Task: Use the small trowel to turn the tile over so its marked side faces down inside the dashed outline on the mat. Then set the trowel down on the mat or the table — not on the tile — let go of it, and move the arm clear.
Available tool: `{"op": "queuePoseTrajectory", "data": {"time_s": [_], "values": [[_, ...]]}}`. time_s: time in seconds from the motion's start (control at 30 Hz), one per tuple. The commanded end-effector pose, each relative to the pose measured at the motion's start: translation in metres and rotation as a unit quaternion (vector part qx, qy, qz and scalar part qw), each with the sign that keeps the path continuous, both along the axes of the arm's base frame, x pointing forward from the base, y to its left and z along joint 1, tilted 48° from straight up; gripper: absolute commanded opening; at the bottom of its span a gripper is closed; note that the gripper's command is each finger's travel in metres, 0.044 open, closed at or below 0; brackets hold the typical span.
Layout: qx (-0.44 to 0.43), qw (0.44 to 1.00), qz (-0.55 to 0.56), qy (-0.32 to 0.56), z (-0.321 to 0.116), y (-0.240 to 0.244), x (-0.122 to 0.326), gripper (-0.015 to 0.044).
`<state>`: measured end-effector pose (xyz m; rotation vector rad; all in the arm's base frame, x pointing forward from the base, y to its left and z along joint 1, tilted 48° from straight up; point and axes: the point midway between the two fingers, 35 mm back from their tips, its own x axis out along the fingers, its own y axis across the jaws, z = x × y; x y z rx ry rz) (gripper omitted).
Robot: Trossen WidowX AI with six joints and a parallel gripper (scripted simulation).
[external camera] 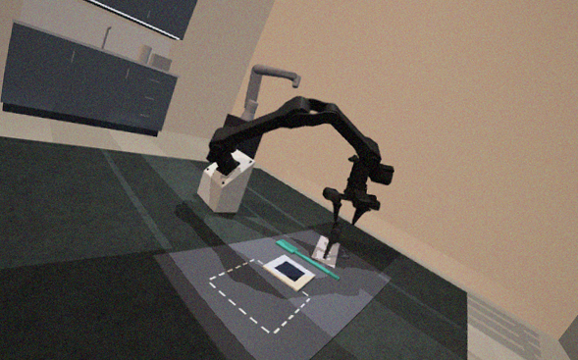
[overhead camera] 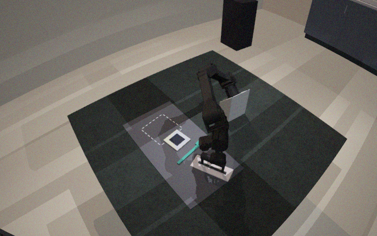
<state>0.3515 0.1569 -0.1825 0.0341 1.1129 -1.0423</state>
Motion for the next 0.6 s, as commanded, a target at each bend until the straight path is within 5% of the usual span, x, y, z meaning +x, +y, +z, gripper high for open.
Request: {"op": "queuePoseTrajectory", "data": {"time_s": [0.0,0.57], "values": [[0.014,0.997,0.069,0.038,-0.005,0.002,0.001,0.0300],[0.025,0.952,0.275,0.132,-0.018,0.003,0.001,0.0300]]}}
